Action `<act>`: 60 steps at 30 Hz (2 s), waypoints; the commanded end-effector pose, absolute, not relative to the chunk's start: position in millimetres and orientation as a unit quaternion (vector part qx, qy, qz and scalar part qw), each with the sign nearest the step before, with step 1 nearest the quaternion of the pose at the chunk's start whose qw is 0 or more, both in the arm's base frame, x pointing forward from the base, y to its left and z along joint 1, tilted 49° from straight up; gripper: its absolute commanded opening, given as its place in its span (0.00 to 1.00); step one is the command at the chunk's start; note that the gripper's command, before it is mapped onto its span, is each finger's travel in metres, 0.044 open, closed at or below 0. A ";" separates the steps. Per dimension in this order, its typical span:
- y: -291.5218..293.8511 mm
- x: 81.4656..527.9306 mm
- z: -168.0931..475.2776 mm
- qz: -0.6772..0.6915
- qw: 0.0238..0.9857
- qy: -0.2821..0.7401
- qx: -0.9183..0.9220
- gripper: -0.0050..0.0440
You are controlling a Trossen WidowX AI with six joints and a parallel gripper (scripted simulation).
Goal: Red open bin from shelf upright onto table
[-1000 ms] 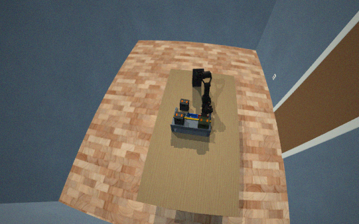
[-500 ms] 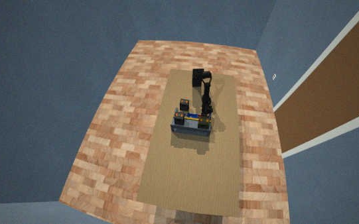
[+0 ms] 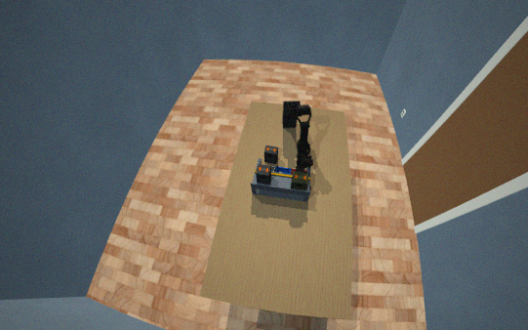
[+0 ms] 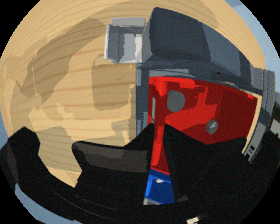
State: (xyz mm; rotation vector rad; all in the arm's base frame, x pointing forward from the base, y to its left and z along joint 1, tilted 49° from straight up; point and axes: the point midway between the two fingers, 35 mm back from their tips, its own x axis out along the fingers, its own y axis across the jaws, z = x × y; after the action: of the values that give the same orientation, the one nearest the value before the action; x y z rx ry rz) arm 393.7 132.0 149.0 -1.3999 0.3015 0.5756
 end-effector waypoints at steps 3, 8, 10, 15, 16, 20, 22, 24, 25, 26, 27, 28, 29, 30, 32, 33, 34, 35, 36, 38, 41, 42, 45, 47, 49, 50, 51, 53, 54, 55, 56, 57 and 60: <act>132.0 393.6 159.3 0.253 0.721 0.126 -0.632 0.10; 132.0 393.6 159.3 0.253 0.721 0.126 -0.632 0.10; 132.0 393.6 159.3 0.253 0.721 0.126 -0.632 0.10; 132.0 393.6 159.3 0.253 0.721 0.126 -0.632 0.10; 132.0 393.6 159.3 0.253 0.721 0.126 -0.632 0.10; 131.7 392.5 160.3 0.253 0.721 0.126 -0.632 0.10; 131.0 390.1 162.4 0.253 0.721 0.126 -0.633 0.10; 130.3 387.7 164.4 0.252 0.721 0.126 -0.633 0.10; 130.3 387.7 164.4 0.252 0.721 0.126 -0.633 0.10; 130.3 387.7 164.4 0.252 0.721 0.126 -0.633 0.10; 130.3 387.7 164.4 0.252 0.721 0.126 -0.633 0.10; 130.3 387.7 164.4 0.252 0.721 0.126 -0.633 0.10; 130.3 387.7 164.4 0.252 0.721 0.126 -0.633 0.10; 130.3 387.7 164.4 0.252 0.721 0.126 -0.633 0.10; 130.3 387.7 164.4 0.252 0.721 0.126 -0.633 0.10; 130.3 387.7 164.4 0.252 0.721 0.126 -0.633 0.10; 130.3 387.7 164.4 0.252 0.721 0.126 -0.633 0.10; 130.3 387.7 164.4 0.252 0.721 0.126 -0.633 0.10; 130.3 387.7 164.4 0.252 0.721 0.126 -0.633 0.10; 130.2 386.4 163.0 0.254 0.720 0.128 -0.633 0.10; 129.2 383.4 166.7 0.252 0.721 0.125 -0.633 0.10; 129.2 383.4 166.7 0.252 0.721 0.125 -0.633 0.10; 129.2 383.4 166.7 0.252 0.721 0.125 -0.633 0.10; 129.2 383.4 166.7 0.252 0.721 0.125 -0.633 0.10; 129.2 383.4 166.7 0.252 0.721 0.125 -0.633 0.10; 129.2 383.4 166.7 0.252 0.721 0.125 -0.633 0.10; 129.2 383.4 166.7 0.252 0.721 0.125 -0.633 0.10; 129.2 383.4 166.7 0.252 0.721 0.125 -0.633 0.10; 129.5 383.0 164.5 0.256 0.720 0.128 -0.633 0.10; 129.0 381.8 166.5 0.255 0.720 0.127 -0.633 0.10; 128.6 380.7 168.6 0.254 0.720 0.127 -0.633 0.10; 128.1 379.6 170.7 0.253 0.721 0.126 -0.633 0.10; 127.7 378.4 172.7 0.252 0.721 0.125 -0.633 0.10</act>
State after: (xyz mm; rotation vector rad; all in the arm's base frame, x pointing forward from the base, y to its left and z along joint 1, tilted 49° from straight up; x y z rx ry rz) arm 380.6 128.9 152.4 -1.4032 0.3173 0.5927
